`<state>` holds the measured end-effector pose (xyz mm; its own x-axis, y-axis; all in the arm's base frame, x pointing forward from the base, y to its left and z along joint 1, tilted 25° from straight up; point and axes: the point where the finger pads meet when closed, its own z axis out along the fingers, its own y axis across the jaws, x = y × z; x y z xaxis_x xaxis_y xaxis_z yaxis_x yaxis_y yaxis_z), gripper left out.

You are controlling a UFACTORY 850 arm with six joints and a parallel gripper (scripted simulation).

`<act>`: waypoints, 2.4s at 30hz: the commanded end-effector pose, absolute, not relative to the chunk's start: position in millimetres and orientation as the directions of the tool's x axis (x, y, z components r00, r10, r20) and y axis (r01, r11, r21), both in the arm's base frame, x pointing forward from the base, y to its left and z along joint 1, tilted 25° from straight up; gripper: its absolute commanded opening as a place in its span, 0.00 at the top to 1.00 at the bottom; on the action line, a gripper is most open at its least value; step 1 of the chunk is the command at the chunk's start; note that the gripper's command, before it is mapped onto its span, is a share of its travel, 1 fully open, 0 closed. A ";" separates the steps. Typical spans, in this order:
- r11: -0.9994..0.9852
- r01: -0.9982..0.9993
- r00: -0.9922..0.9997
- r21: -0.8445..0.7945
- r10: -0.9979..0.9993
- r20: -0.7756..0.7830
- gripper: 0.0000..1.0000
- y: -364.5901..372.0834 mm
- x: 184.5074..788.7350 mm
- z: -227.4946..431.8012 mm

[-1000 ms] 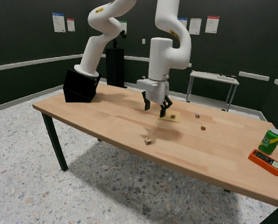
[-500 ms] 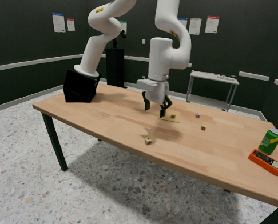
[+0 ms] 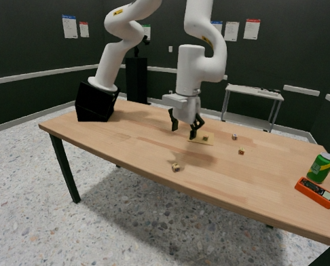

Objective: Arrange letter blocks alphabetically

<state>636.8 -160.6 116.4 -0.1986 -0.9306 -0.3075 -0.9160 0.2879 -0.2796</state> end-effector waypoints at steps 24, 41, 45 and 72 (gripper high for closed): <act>0.010 -0.936 0.069 -0.351 -0.975 -0.212 0.00 1.6 657.4 181.0; -0.072 -0.924 0.150 -0.375 -0.972 -0.183 0.00 51.3 655.1 200.6; -0.072 -0.924 0.150 -0.375 -0.972 -0.183 0.00 51.5 655.3 200.1; -0.072 -0.926 0.148 -0.370 -0.973 -0.179 0.36 62.9 671.9 158.2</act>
